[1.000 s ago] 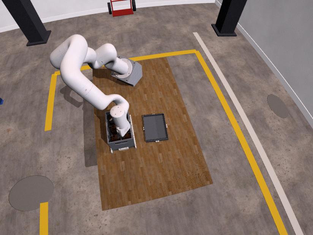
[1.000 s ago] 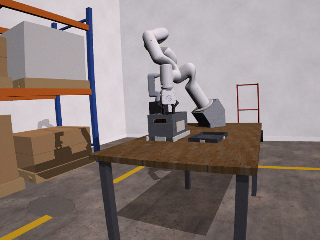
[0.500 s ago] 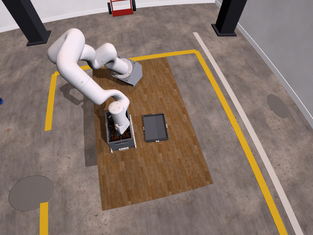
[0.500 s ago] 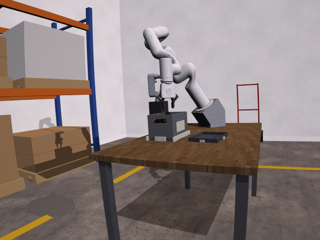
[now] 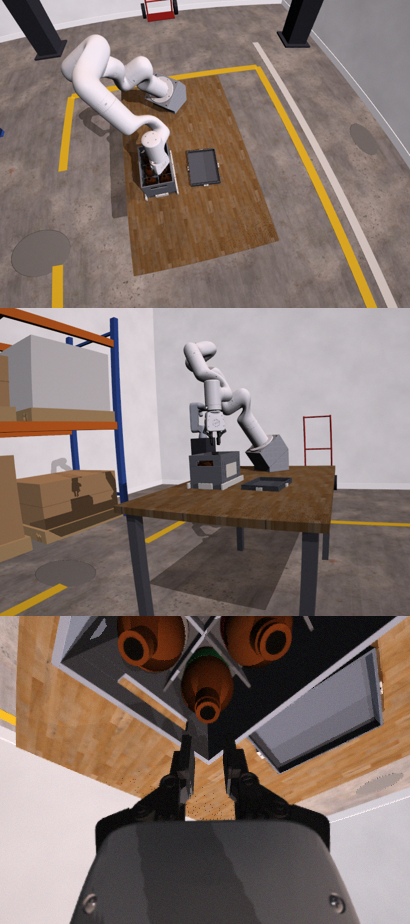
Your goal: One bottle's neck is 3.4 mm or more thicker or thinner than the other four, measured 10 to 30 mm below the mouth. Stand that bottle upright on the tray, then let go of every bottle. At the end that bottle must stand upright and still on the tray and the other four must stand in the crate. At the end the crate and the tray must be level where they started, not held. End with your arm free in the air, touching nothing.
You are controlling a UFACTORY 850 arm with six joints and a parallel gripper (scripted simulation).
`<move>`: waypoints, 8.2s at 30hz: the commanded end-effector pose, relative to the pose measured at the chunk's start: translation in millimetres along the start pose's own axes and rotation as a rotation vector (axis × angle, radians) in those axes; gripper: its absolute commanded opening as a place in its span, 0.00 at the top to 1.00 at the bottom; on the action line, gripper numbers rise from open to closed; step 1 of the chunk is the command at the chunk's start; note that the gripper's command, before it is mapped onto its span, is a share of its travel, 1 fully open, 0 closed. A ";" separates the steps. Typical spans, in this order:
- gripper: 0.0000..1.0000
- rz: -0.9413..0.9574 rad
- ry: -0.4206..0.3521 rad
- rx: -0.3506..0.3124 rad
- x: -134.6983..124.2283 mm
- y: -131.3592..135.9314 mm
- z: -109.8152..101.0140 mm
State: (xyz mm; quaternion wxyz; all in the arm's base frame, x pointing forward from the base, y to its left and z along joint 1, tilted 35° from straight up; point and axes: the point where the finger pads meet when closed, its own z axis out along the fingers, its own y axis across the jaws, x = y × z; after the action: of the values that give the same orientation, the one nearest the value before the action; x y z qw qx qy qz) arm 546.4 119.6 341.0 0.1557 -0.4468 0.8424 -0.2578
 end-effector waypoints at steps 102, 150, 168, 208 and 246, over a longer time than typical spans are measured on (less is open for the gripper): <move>0.35 0.001 -0.001 0.001 184.4 61.0 -0.3; 0.35 0.001 -0.001 0.001 184.6 60.7 39.3; 0.35 0.001 -0.001 0.001 184.6 60.7 43.4; 0.35 0.001 -0.001 0.001 184.2 60.3 43.4; 0.35 0.001 -0.001 0.001 184.2 60.2 69.4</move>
State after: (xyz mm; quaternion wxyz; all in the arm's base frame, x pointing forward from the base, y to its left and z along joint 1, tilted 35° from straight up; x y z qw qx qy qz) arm 435.5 -24.8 247.1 0.1550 -0.4469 0.8427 -0.2569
